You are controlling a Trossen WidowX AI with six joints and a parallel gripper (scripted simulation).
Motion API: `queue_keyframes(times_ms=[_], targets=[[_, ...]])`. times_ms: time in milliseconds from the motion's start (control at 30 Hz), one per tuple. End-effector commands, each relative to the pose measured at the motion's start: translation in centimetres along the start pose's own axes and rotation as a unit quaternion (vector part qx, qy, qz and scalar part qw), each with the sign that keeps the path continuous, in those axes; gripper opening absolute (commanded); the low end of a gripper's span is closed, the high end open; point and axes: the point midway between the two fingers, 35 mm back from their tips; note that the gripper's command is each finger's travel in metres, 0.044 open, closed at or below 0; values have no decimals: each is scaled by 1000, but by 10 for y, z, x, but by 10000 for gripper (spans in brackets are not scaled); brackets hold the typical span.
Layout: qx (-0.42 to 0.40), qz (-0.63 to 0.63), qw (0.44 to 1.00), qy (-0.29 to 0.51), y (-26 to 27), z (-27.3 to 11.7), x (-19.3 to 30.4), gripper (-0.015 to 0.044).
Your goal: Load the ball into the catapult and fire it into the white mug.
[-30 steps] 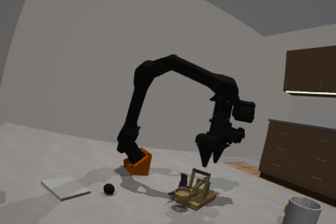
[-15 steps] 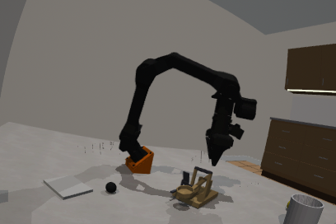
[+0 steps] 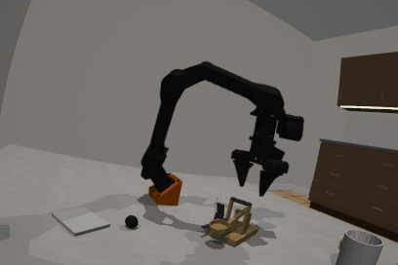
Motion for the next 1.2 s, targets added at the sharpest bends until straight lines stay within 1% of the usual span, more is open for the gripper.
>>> queue_keyframes(times_ms=[0,200,433,600,833,1167], targets=[[0,-70,998,-1,0,-1,0,440],[0,-170,985,-1,1,-2,1,440],[0,-184,983,-1,1,0,1,440],[0,-236,972,0,0,42,1,440],[0,-238,971,0,0,46,1,440],[1,-238,971,0,0,63,0,440]])
Point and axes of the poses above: the point midway between the two fingers, 35 mm back from their tips, its own z axis out along the fingers, its own y axis across the jaws, x = y × z, and after that the axes turned 2 degrees about z, right-handed
